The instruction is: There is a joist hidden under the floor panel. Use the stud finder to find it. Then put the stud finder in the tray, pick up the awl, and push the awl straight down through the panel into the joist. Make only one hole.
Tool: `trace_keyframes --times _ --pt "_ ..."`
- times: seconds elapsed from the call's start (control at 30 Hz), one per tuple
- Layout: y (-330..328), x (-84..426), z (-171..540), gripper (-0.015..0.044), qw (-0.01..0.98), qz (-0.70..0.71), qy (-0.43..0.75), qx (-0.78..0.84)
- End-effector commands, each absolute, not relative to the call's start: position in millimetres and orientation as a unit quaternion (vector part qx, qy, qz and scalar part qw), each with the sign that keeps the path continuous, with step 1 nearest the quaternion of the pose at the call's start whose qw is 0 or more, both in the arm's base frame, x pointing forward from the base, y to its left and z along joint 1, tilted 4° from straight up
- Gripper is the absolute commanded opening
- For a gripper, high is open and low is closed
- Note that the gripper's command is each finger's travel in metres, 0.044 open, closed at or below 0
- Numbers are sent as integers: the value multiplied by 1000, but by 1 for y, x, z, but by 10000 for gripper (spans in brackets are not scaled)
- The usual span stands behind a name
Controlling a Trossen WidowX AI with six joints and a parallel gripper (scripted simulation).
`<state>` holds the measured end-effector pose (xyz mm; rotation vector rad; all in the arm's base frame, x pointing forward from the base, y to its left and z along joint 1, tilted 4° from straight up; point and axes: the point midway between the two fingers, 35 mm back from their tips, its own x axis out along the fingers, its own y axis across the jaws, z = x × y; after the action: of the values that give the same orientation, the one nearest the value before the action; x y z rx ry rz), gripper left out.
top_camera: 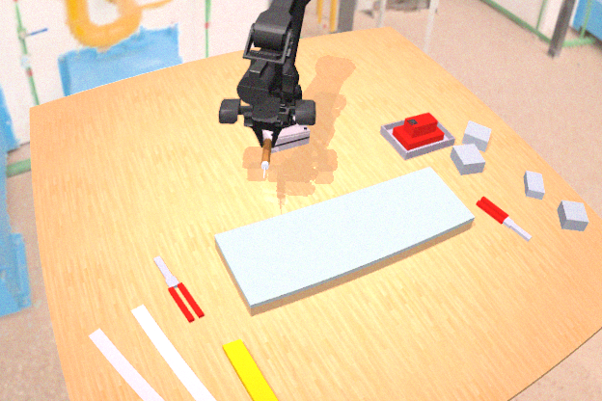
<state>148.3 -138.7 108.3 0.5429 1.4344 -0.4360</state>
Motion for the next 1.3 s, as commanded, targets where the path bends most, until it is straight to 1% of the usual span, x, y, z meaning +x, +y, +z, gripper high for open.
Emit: trace_keyframes --times 0.0,0.3,0.6,0.93,1.27 --pt "-141 155 108 0 701 -238 603 297" --pt "-150 172 110 0 690 -315 503 413" --pt "-158 187 115 0 658 -365 395 527" --pt "-166 201 126 0 599 -387 275 645" --pt "-173 214 139 0 519 -377 163 750"
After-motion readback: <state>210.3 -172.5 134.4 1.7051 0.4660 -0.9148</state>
